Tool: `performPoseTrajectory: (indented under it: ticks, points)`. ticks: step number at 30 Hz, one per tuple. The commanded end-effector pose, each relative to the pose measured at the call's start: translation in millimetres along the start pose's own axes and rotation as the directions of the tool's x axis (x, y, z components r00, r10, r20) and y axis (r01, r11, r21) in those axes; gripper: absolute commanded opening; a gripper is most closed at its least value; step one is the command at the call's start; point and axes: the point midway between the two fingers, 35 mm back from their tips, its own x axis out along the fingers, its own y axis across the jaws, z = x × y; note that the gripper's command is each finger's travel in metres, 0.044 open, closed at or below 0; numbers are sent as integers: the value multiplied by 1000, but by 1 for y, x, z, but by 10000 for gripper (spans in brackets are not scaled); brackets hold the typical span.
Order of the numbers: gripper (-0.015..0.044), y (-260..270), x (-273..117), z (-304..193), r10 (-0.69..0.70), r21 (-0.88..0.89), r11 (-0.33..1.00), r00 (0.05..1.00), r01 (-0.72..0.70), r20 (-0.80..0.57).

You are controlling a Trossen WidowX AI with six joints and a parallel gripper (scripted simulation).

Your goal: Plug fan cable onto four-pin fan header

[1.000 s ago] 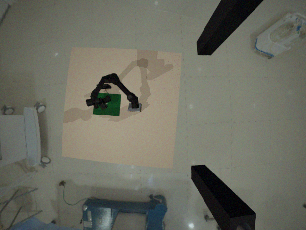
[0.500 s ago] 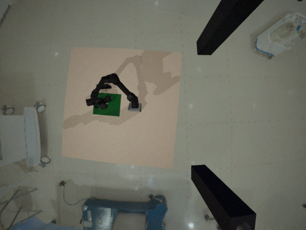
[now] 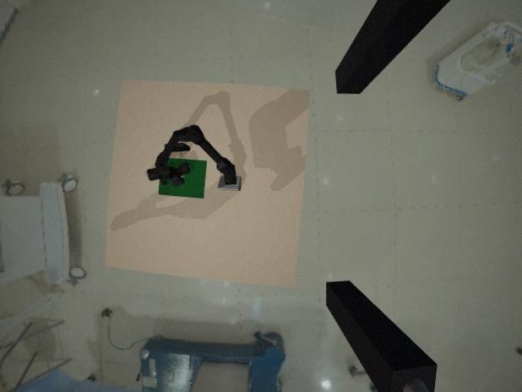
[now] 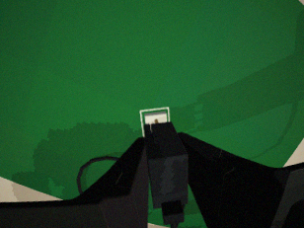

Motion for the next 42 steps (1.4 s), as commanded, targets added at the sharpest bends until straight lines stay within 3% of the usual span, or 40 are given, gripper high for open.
performPoseTrajectory:
  ticks: [1,31,41,42]
  points:
    - [0,1,1,0,2,-7,1000,1000,-2,-4]
    - [0,1,19,0,2,-8,1000,1000,-2,-5]
    - [260,0,15,0,-2,-2,1000,1000,2,-4]
    - [260,0,15,0,-2,-2,1000,1000,2,-4]
